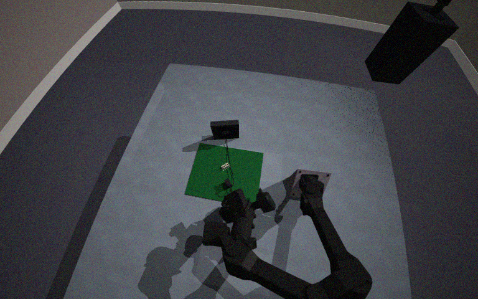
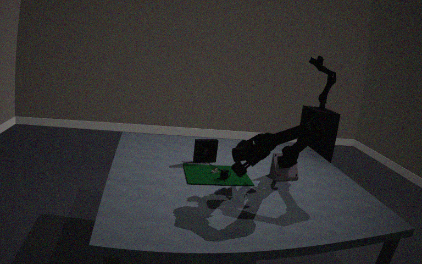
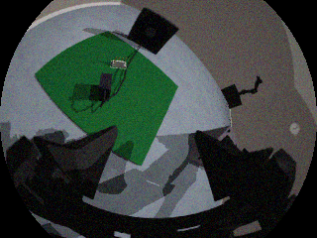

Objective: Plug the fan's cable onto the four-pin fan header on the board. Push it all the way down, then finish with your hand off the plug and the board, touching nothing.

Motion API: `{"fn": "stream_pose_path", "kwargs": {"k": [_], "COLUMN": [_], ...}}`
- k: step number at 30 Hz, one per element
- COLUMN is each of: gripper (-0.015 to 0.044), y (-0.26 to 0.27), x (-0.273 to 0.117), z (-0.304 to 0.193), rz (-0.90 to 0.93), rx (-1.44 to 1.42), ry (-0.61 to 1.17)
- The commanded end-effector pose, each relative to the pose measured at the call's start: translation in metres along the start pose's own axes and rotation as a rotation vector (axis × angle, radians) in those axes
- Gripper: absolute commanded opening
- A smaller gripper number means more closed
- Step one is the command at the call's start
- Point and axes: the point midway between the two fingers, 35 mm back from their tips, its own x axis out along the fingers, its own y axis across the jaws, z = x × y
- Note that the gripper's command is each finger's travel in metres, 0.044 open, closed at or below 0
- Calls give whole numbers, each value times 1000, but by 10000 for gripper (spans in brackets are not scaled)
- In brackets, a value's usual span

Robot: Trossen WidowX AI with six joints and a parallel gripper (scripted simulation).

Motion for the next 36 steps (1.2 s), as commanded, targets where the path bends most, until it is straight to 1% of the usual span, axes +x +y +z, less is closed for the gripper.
{"fn": "stream_pose_path", "kwargs": {"k": [1, 9, 17, 27, 36], "gripper": [440, 440, 440, 440, 440], "y": [1, 0, 1, 4, 7], "x": [-2, -6, -14, -27, -43], "z": [1, 4, 9, 21, 37], "rz": [17, 75, 172, 341, 528], "rx": [-32, -77, -113, -145, -158], "ry": [93, 244, 378, 511, 586]}}
